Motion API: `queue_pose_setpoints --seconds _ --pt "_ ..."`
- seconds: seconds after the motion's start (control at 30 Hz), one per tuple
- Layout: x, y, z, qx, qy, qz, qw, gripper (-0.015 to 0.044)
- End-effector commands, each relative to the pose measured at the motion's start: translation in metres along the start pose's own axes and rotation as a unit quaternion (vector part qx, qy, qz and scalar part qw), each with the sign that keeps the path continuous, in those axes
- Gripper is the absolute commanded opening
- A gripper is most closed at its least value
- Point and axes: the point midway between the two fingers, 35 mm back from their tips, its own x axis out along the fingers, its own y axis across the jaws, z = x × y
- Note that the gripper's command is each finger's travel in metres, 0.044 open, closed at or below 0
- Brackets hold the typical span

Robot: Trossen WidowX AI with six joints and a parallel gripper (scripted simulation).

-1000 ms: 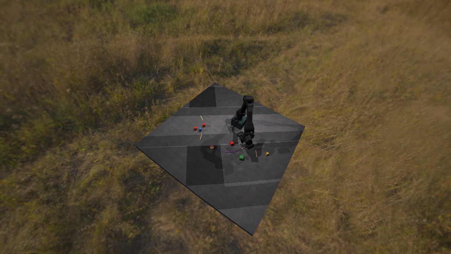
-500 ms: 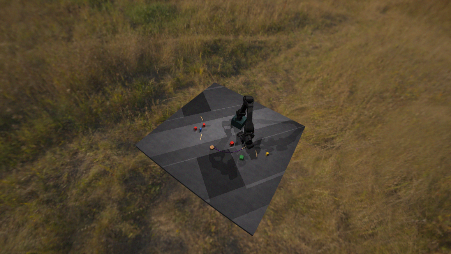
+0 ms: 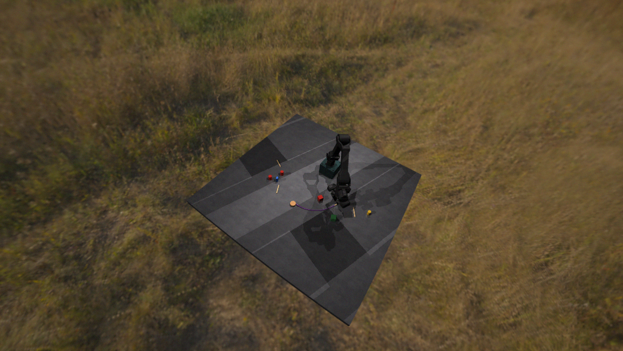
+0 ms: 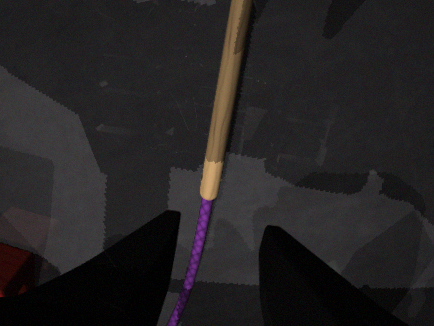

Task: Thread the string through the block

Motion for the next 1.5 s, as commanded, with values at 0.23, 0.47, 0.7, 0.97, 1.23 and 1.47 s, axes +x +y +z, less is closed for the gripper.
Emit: queue_pose_setpoints --seconds 0.23,0.47,0.7,0.97,1.23,1.47 --pt "0.021 0.002 0.000 -0.002 0.001 0.004 1.000 0.0123" --pt "0.032 0.003 0.001 -0.002 0.000 0.004 1.000 0.0123" --pt "0.041 0.004 0.001 -0.002 0.000 0.004 1.000 0.0123" --pt "0.039 0.003 0.001 -0.002 -0.001 0.002 1.000 0.0070" --pt "0.039 0.003 0.001 -0.002 -0.001 0.002 1.000 0.0000" --pt "0.035 0.002 0.001 -0.002 -0.001 0.002 1.000 0.0000"
